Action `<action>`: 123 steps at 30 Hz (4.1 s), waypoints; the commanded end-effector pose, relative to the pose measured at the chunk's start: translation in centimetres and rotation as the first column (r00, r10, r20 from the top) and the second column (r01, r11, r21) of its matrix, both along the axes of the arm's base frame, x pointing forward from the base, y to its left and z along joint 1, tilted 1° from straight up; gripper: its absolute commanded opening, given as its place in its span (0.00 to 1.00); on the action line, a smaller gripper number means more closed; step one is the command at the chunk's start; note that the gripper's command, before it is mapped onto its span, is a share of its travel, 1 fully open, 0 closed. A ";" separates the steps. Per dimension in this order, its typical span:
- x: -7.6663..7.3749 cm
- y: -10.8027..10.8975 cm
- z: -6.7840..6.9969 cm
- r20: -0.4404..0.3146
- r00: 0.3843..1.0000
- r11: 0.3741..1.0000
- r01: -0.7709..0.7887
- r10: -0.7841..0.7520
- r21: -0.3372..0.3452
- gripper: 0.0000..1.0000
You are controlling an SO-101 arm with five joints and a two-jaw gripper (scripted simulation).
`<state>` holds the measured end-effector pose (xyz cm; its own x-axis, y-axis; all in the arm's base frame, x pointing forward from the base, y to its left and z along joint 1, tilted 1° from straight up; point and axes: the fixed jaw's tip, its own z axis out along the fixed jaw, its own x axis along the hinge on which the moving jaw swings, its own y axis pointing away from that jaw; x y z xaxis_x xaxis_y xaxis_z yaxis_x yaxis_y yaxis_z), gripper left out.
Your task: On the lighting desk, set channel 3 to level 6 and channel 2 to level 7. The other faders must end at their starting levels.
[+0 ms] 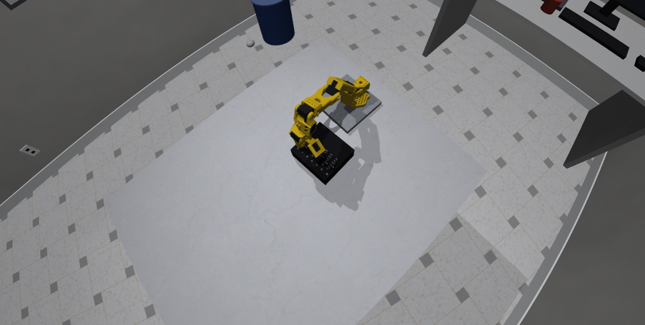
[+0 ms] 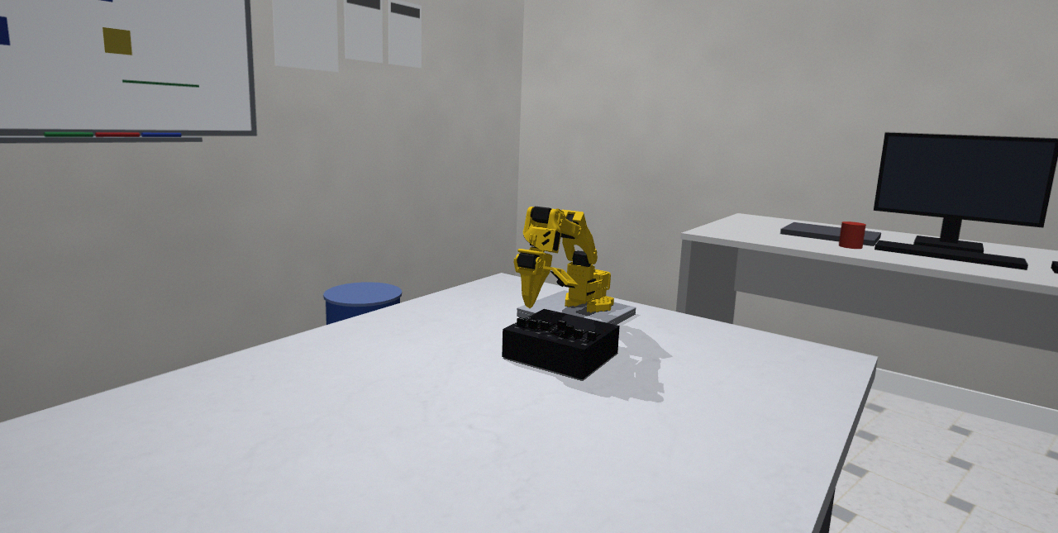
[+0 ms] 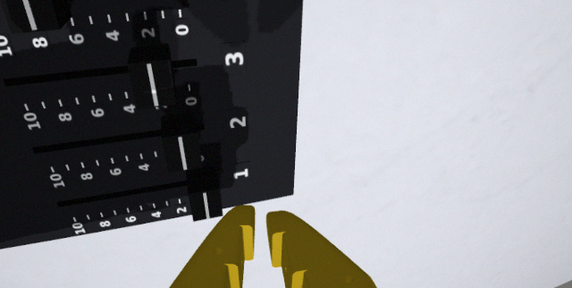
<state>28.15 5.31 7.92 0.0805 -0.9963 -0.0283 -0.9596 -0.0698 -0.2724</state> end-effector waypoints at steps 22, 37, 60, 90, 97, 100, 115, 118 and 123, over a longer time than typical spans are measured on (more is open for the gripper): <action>0.6 -0.2 -0.1 0.020 1.000 1.000 0.002 -0.002 0.003 0.00; 0.6 -0.2 -0.3 0.013 1.000 1.000 0.002 -0.002 0.002 0.00; 0.7 -0.2 -2.3 -0.037 0.999 1.000 0.000 -0.001 -0.008 0.00; 0.9 -0.1 -2.7 -0.034 0.999 1.000 0.001 -0.001 -0.007 0.00; 0.9 -0.1 -3.1 -0.043 0.999 1.000 0.000 -0.001 -0.009 0.00; 0.9 -0.1 -3.4 -0.049 0.999 1.000 0.000 -0.001 -0.010 0.00; 0.9 -0.1 -3.9 -0.059 0.998 1.000 0.000 0.000 -0.012 0.00; 0.9 -0.1 -3.9 -0.060 0.998 1.000 0.000 0.000 -0.012 0.00; 0.8 -0.1 -3.9 -0.068 0.998 1.000 -0.001 0.000 -0.013 0.00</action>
<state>28.89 5.42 4.24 0.0791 -0.9966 -0.0218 -0.9741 -0.0727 -0.2140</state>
